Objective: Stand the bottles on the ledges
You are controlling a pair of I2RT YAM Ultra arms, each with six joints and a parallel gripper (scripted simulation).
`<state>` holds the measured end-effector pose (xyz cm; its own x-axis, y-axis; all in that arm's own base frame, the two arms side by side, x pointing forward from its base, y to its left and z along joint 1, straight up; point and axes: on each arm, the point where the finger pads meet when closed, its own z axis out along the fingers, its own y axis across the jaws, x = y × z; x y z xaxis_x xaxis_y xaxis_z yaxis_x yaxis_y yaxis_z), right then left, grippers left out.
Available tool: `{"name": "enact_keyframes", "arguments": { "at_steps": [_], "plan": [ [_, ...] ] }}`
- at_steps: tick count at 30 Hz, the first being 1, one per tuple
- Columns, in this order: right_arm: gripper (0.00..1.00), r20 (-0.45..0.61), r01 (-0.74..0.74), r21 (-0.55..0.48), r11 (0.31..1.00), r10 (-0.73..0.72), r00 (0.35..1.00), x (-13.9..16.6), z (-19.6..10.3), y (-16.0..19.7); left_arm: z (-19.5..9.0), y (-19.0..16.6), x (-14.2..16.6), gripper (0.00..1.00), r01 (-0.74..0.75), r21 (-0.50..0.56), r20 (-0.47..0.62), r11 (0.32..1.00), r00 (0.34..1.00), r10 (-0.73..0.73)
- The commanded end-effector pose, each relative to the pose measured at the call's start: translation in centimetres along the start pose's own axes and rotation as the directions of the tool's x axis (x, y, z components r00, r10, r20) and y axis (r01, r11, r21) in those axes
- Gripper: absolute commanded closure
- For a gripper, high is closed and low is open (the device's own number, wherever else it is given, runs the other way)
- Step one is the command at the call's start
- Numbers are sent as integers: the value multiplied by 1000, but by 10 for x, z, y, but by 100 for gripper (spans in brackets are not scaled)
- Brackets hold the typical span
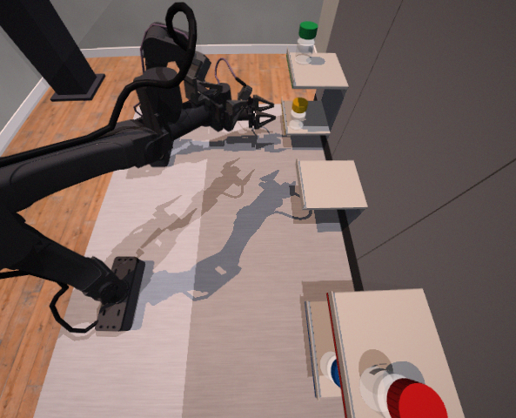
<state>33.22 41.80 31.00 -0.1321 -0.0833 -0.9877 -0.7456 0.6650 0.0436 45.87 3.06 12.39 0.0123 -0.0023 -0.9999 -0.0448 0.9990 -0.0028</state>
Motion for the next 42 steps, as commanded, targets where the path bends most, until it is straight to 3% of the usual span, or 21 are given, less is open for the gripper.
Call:
{"name": "enact_keyframes", "arguments": {
  "at_steps": [1,5,7,9,10,14,17,24,42],
  "plan": [
    [12,-5,-3,4,1000,3,1000,6,2,2,-11,0,-16,28,-5,1,58,1000,998,5],
    [12,-5,-3,4,1000,3,1000,6,2,2,-8,-4,-11,28,-9,3,42,1000,999,9],
    [12,-5,-3,4,1000,3,1000,6,2,2,-8,-4,-7,5,-14,0,16,1000,1000,14],
    [12,-5,-3,4,1000,3,1000,6,2,2,-8,-4,-7,5,-14,0,16,1000,1000,14],
    [12,-5,-3,4,1000,3,1000,6,2,2,-10,-3,-1,0,-16,0,-6,1000,1000,16],
    [12,-5,-3,4,1000,3,1000,6,2,2,-16,-3,7,0,-37,-2,-96,999,995,36],
    [12,-5,-3,4,1000,3,1000,6,2,2,-24,-2,-4,0,-58,-4,-140,998,989,57],
    [12,-5,-3,4,1000,3,1000,6,2,2,-34,0,-55,0,-97,-10,-141,995,986,95],
    [12,-5,-3,4,1000,3,1000,6,2,2,-50,0,-125,0,-130,-24,-73,991,989,128]
  ]
}}
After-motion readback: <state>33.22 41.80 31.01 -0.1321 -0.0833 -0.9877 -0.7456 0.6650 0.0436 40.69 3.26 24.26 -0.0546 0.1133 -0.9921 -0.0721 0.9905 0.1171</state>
